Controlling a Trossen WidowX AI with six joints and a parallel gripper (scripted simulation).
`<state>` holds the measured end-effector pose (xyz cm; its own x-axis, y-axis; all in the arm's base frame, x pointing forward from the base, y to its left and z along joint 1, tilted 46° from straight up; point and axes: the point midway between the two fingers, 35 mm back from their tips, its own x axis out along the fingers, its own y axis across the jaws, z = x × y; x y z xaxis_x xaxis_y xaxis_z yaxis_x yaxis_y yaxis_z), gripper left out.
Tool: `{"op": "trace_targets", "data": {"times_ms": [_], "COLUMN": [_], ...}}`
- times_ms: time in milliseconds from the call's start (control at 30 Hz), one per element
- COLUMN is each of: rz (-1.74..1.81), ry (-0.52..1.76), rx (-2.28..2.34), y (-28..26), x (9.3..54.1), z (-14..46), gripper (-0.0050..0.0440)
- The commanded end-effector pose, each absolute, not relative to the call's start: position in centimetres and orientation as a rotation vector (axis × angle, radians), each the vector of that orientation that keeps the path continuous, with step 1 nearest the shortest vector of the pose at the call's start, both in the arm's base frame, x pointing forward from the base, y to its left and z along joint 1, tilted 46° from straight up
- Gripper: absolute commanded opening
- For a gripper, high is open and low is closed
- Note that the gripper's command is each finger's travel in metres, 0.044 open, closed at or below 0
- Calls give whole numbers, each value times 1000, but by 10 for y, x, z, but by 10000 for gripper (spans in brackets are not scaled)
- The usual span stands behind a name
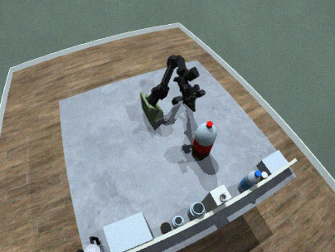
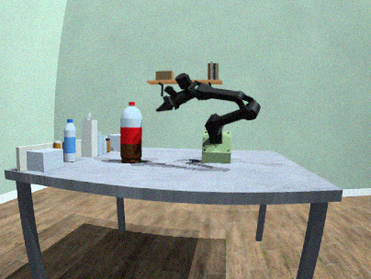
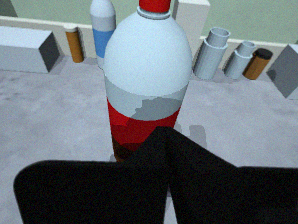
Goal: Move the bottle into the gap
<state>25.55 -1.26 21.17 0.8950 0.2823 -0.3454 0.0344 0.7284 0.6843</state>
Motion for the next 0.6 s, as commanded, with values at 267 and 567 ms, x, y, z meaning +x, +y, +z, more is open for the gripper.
{"op": "trace_targets", "data": {"times_ms": [267, 567], "rz": [141, 142], "ry": [446, 438], "rx": [751, 752], "y": [-1, 10], "x": [255, 255], "z": [201, 191], "gripper": [-50, -50]}}
